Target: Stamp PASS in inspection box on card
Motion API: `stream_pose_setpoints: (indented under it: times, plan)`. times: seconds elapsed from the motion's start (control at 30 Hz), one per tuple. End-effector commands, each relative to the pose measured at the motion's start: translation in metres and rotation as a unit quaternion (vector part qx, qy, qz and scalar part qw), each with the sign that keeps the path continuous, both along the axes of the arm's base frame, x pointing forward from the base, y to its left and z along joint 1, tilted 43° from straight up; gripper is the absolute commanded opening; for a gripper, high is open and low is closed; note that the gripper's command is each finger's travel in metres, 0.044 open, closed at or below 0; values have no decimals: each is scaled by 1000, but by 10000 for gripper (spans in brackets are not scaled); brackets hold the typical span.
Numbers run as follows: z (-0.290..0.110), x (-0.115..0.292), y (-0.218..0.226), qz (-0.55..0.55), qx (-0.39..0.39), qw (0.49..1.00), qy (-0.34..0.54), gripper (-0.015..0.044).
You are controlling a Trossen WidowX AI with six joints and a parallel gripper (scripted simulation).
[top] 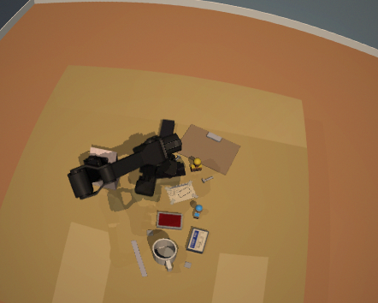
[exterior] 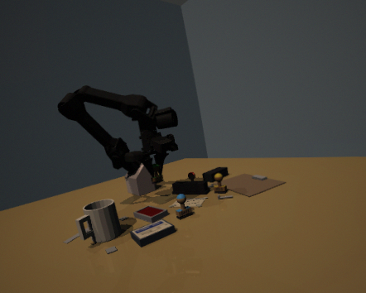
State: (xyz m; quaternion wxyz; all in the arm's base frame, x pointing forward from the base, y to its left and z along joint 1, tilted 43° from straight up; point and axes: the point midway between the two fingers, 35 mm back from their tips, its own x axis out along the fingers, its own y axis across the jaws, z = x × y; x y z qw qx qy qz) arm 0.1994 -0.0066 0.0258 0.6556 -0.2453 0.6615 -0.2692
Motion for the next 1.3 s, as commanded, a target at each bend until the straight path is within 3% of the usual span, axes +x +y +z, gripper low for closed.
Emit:
stream_pose_setpoints:
  times: [0.0,0.7,1.27]
  plan:
    - [3,4,1,-2,3,1000,-3,0]
    - [73,88,-72,-2,0,1000,-5,0]
    - [71,90,-79,-2,0,1000,-5,0]
